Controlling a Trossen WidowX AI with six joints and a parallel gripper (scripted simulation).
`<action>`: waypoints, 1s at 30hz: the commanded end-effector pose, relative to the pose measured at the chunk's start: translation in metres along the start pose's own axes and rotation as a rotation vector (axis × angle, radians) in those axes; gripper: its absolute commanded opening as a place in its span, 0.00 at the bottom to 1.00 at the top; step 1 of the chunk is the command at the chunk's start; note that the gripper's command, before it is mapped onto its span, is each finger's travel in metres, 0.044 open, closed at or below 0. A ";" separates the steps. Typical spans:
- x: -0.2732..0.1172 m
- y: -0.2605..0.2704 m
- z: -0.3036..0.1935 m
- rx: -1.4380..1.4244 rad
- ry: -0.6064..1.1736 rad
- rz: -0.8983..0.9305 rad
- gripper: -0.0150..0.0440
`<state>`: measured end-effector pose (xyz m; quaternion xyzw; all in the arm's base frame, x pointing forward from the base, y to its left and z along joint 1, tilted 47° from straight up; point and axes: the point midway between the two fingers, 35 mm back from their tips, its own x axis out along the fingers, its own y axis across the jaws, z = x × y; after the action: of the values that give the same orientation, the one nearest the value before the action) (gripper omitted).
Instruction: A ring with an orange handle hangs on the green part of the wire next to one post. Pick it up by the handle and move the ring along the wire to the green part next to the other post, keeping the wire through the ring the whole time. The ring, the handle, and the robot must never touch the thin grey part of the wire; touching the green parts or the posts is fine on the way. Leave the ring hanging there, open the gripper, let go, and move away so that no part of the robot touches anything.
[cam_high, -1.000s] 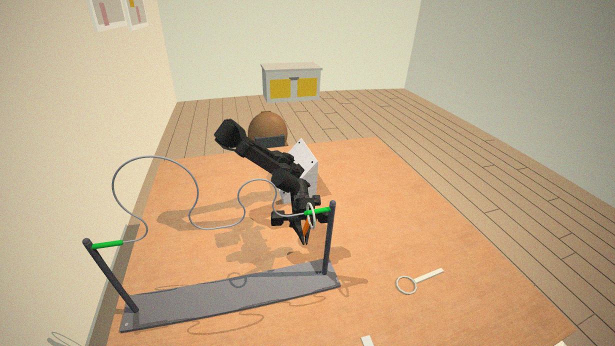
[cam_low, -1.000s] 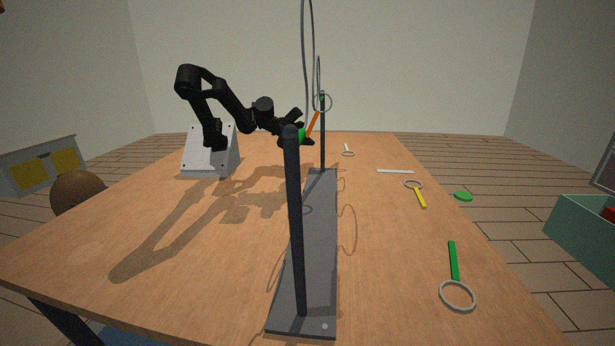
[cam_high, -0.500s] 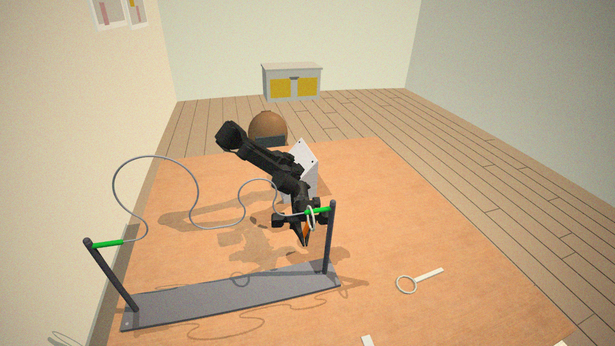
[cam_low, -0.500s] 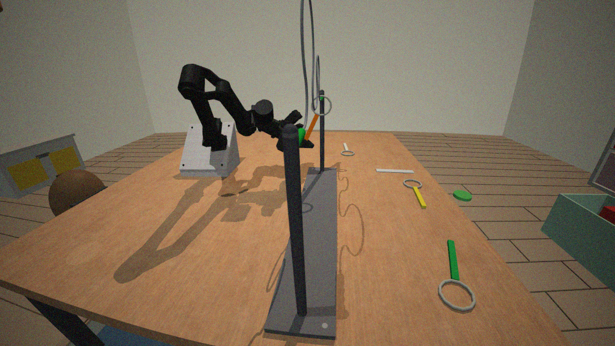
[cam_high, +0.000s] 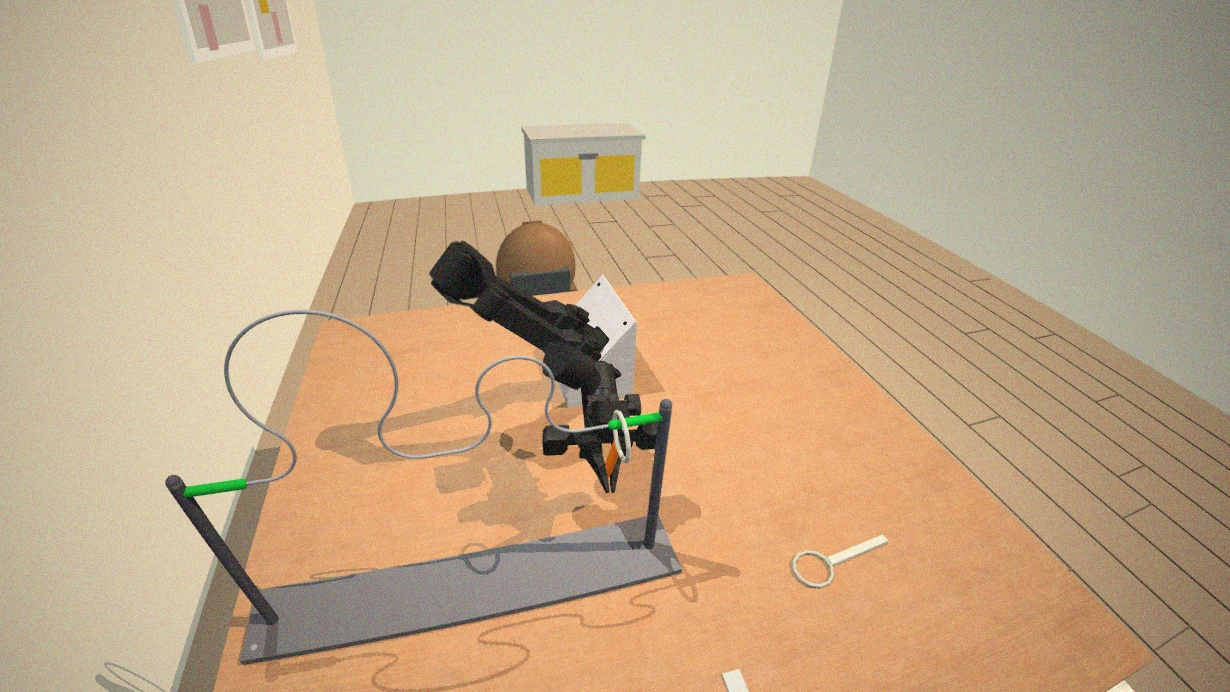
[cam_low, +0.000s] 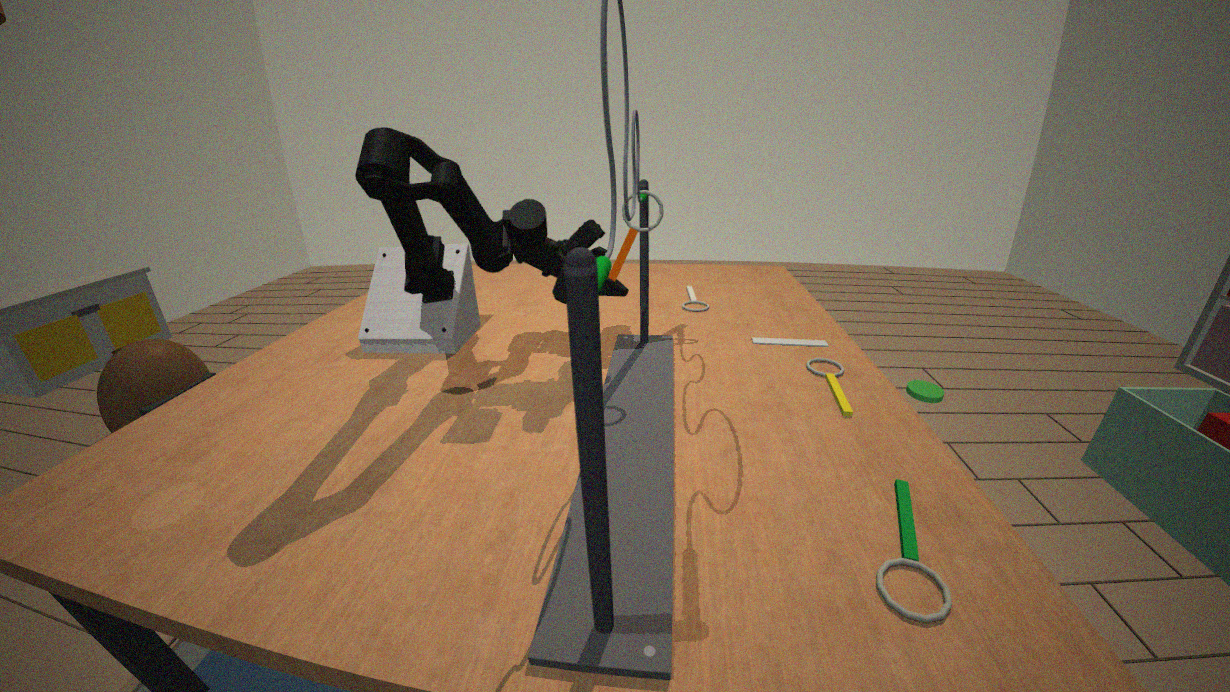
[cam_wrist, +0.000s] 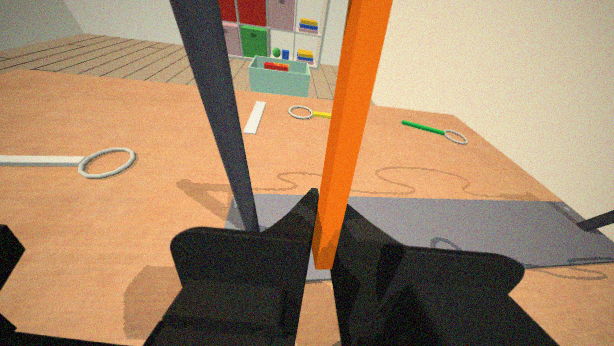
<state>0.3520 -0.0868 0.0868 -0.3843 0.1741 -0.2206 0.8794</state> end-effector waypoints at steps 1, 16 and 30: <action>0.000 0.000 0.000 0.000 0.000 0.000 0.40; -0.047 0.001 0.000 -0.006 0.001 0.004 0.53; -0.050 0.001 -0.001 -0.007 0.001 0.004 0.53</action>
<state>0.3113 -0.0601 0.0939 -0.3886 0.1736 -0.2172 0.8784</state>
